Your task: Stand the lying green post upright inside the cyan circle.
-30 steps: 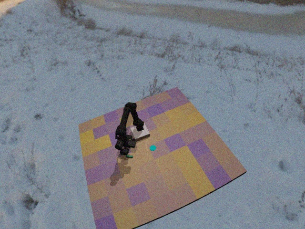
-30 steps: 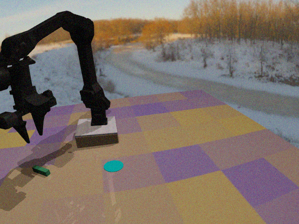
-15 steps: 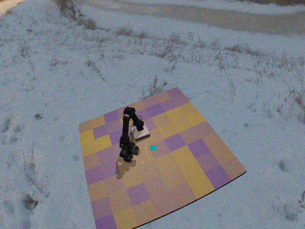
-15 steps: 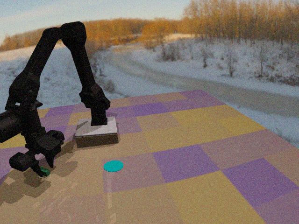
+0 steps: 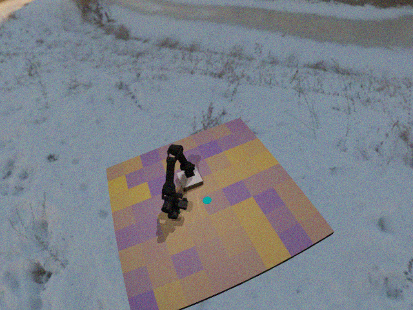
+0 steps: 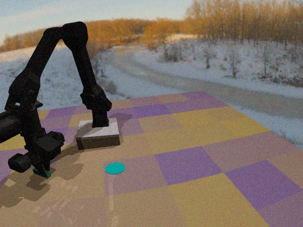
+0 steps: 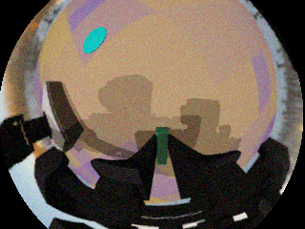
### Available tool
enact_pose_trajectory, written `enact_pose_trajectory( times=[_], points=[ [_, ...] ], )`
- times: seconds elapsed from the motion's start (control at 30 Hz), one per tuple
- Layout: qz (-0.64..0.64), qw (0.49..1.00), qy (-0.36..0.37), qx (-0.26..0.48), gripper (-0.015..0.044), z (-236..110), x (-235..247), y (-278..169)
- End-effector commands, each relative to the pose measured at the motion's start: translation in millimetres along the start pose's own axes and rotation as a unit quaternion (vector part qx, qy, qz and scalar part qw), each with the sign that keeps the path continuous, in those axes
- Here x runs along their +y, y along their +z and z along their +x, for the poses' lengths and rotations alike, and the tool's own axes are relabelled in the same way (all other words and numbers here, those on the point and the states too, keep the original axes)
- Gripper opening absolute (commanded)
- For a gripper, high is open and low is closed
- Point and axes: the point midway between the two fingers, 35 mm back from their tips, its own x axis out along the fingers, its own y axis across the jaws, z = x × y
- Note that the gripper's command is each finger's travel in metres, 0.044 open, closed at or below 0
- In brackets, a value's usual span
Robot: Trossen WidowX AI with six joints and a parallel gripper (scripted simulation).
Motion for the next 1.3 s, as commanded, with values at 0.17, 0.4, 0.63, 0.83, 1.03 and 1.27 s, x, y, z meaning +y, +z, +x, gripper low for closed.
enact_pose_trajectory(
  times=[0.17, 0.4, 0.63, 0.83, 1.03, 1.27],
  points=[
    [0.003, 1.000, -0.003, 0.002, 0.0023, -23.8, -5.1, -0.9],
    [0.003, 1.000, -0.003, 0.002, 0.0023, -45.3, -6.9, -1.1],
    [0.003, 1.000, -0.003, 0.002, 0.0023, -67.3, -6.9, -1.0],
    [0.003, 1.000, -0.003, 0.002, 0.0023, -86.4, -5.5, -0.8],
    [0.003, 1.000, -0.003, 0.002, 0.0023, -105.6, -2.7, -0.4],
    [0.009, 1.000, -0.003, 0.002, 0.0023, -117.0, -0.2, 2.0]
  ],
)
